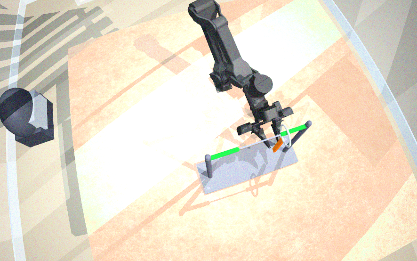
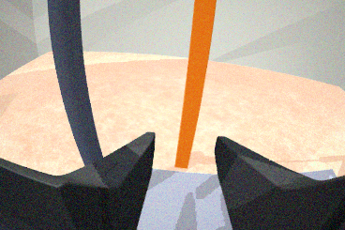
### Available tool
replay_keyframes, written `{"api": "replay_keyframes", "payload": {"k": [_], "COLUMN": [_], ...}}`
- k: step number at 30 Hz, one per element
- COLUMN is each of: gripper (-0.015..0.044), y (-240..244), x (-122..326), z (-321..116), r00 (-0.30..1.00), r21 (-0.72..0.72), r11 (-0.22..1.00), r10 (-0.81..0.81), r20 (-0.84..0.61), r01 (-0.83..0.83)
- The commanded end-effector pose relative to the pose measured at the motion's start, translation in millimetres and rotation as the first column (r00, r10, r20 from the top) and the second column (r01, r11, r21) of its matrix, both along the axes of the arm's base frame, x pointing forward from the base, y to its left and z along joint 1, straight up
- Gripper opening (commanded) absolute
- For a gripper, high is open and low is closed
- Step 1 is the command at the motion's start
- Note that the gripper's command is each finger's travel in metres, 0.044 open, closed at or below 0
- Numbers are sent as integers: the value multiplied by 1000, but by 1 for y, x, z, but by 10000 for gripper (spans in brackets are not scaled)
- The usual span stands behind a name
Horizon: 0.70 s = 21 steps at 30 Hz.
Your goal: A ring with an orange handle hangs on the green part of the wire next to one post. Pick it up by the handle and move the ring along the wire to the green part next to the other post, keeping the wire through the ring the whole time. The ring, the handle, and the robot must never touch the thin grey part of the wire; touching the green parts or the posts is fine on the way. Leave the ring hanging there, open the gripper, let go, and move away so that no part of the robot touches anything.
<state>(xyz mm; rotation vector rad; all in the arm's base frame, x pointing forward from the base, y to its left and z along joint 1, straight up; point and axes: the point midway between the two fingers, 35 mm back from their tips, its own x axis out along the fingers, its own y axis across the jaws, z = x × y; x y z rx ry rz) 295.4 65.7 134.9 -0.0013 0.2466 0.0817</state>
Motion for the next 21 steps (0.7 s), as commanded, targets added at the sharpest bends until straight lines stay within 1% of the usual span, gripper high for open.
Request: {"api": "replay_keyframes", "payload": {"k": [1,7,21], "gripper": [160,160,160], "y": [-1,-3,-3], "x": [-7,-16,-17], "z": [-1,-1,-1], "r00": [1000,1000,1000], "r21": [0,1,1], "r11": [1000,1000,1000], "r10": [-4,-5,-5], "r20": [-6,-7,-7], "r01": [4,5,5]}}
